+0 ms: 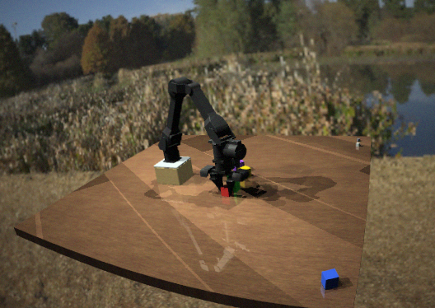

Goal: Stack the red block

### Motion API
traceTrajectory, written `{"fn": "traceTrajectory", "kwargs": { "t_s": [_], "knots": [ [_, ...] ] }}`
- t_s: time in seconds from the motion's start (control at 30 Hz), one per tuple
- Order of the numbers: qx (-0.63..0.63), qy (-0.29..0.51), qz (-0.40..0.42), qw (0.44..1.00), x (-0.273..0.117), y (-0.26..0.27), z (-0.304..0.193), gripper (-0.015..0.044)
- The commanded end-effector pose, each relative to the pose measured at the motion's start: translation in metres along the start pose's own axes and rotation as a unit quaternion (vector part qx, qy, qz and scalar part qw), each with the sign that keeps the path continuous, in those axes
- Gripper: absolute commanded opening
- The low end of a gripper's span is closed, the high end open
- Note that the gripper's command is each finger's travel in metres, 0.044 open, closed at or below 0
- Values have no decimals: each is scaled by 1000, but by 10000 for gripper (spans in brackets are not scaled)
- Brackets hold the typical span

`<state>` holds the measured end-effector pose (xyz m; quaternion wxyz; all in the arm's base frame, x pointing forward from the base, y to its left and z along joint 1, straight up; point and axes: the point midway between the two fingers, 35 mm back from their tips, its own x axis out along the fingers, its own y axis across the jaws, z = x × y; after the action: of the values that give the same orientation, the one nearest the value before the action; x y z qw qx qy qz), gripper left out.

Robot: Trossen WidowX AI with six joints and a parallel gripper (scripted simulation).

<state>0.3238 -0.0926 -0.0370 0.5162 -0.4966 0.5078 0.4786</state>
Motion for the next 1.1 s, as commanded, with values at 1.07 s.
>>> {"fn": "traceTrajectory", "kwargs": {
  "t_s": [1.07],
  "knots": [
    [-2,2,0,1000,-119,-1,0,0]
  ]
}}
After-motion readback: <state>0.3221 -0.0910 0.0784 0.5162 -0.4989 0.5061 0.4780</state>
